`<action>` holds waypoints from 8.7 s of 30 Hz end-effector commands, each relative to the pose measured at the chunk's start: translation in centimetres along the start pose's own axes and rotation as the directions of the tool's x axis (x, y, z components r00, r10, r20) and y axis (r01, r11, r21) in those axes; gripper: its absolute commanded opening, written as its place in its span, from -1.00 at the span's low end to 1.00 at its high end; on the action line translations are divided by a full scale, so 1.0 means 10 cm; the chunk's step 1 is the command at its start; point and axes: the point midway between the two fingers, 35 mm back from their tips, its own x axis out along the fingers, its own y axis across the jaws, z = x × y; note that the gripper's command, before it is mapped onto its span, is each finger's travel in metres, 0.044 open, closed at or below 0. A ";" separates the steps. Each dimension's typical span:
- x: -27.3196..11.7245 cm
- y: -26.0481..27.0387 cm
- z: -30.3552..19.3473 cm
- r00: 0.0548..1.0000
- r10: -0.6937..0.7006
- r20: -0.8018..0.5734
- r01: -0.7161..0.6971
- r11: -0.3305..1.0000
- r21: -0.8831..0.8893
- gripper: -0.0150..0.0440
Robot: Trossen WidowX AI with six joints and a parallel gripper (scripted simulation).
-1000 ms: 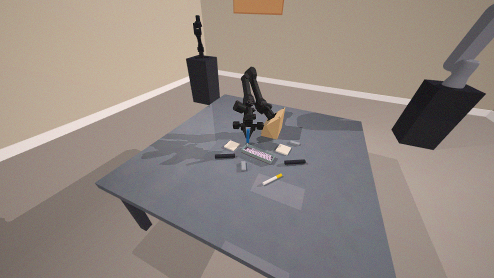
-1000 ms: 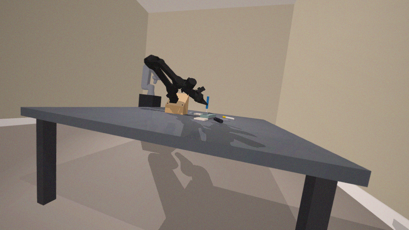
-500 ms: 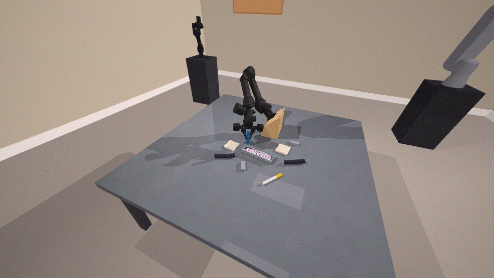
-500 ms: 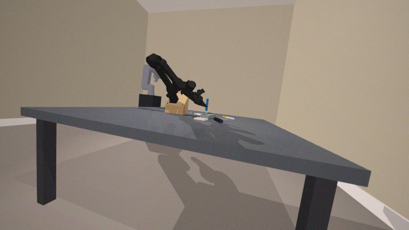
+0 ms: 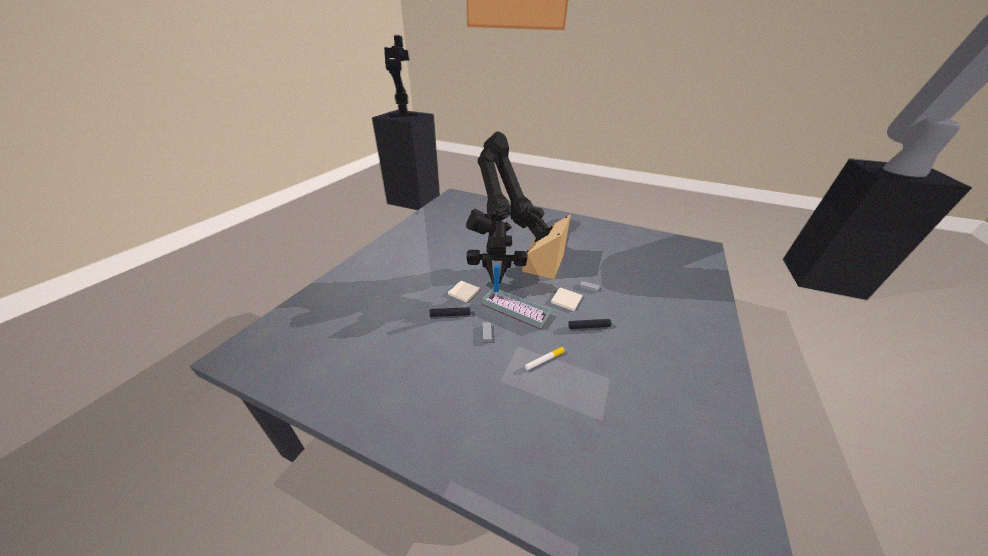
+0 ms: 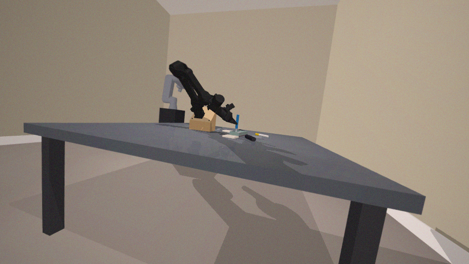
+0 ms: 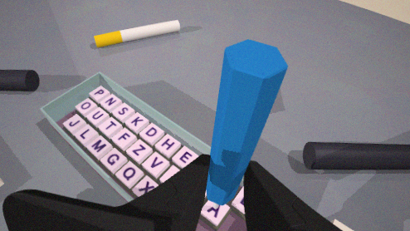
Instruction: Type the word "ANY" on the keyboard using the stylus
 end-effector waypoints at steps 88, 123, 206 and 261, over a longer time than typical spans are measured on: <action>0.40 0.63 0.59 1.000 0.018 -0.004 -0.018 1.000 -0.001 -0.49; 0.66 1.13 0.54 1.000 0.002 0.011 -0.002 1.000 0.000 -0.49; 0.54 0.95 0.65 1.000 0.012 0.001 -0.012 1.000 -0.004 -0.49; 0.20 0.13 0.22 1.000 0.001 0.008 -0.001 1.000 -0.005 -0.22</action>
